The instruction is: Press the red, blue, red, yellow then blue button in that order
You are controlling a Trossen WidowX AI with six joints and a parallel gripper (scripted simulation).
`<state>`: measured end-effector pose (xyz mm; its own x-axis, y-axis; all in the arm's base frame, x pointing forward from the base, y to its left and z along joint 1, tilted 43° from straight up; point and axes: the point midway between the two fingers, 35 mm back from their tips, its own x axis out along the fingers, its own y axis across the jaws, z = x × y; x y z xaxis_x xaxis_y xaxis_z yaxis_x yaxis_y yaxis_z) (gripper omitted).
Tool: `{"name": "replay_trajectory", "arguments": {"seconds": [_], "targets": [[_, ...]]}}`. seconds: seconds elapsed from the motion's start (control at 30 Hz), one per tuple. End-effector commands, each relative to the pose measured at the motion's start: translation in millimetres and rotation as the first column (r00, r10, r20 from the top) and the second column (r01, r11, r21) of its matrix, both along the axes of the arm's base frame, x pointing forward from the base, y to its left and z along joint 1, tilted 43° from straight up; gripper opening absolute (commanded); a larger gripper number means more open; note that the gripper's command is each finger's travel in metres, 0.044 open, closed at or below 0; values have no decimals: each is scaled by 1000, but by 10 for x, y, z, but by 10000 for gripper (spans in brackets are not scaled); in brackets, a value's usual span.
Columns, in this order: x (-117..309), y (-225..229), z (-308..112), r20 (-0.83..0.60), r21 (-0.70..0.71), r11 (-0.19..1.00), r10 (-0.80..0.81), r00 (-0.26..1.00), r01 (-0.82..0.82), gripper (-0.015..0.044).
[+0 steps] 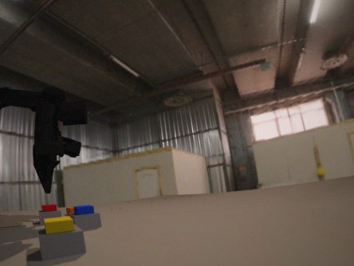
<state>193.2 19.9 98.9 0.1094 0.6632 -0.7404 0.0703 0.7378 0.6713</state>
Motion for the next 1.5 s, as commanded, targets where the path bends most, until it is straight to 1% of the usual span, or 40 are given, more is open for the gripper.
{"name": "replay_trajectory", "arguments": {"seconds": [0.0,0.7,1.37,1.47], "targets": [[-1,11,-3,-2,5,1000,-4,1000,4,20],[35,228,-238,-1,7,1000,-4,1000,4,20],[35,230,-240,-1,7,1000,-4,1000,4,20],[28,110,-122,1,1,1000,-4,1000,4,20]]}}
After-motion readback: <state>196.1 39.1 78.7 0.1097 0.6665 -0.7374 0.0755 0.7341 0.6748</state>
